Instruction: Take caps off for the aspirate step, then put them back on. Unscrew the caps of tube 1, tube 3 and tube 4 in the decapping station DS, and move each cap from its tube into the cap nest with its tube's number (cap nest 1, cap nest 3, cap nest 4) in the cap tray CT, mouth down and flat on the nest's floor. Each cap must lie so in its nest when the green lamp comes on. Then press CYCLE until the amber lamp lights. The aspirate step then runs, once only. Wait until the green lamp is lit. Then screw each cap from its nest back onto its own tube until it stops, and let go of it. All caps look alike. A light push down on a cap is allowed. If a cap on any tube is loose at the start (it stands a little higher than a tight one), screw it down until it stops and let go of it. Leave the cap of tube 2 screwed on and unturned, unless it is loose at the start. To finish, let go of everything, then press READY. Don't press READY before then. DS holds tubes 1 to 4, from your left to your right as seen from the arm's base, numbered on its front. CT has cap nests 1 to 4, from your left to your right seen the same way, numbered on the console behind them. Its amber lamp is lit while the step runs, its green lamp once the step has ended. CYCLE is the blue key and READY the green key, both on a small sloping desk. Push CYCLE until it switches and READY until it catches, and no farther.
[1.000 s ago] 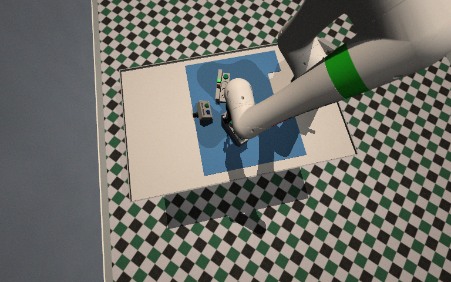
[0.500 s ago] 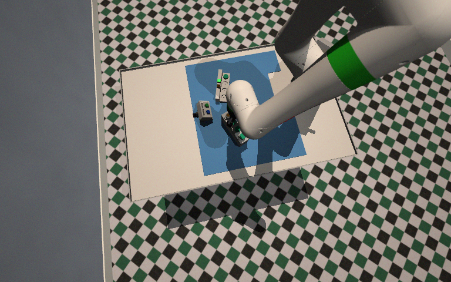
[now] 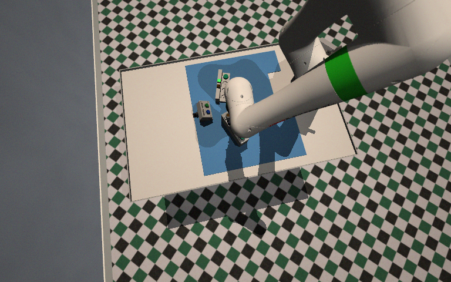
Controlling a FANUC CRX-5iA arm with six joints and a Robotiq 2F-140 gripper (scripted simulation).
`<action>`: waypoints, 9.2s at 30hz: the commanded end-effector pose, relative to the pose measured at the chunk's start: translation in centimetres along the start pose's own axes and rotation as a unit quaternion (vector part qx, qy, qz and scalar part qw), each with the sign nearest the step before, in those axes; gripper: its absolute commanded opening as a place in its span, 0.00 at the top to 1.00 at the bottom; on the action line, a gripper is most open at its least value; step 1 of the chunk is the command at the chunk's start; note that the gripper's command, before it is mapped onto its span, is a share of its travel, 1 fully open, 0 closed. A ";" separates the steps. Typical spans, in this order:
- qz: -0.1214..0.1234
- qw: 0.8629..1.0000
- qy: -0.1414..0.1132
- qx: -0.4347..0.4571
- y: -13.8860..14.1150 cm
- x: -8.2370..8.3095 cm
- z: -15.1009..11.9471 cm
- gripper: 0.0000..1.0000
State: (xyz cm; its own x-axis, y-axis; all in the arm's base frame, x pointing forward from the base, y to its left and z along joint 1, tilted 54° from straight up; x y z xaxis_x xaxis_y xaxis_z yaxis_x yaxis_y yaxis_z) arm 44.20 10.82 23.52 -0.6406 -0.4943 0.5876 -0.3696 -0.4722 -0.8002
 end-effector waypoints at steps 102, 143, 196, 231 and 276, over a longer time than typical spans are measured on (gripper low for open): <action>0.001 0.989 -0.005 -0.149 0.1 -0.1 0.0 1.00; 0.000 0.922 -0.005 -0.388 0.1 -0.1 0.0 0.65; 0.000 0.963 -0.005 -0.269 0.1 -0.2 0.0 1.00; -0.001 0.877 -0.005 -0.481 0.1 0.7 0.0 0.65; 0.002 0.999 -0.005 0.040 8.7 4.3 6.7 0.71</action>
State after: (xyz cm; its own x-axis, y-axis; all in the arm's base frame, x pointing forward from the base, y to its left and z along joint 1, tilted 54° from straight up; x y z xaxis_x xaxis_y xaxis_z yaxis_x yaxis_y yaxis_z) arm 42.36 1.34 20.98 -0.6806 -0.3630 0.6365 -0.4978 -0.4084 -0.7652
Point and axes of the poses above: the point where the finger pads meet when closed, its own x axis back along the fingers, its own y axis across the jaws, z = x × y, the point moved 1 cm from there along x, back along the fingers, and after that the axes turned 4 degrees about -x, right-handed, at the moved point
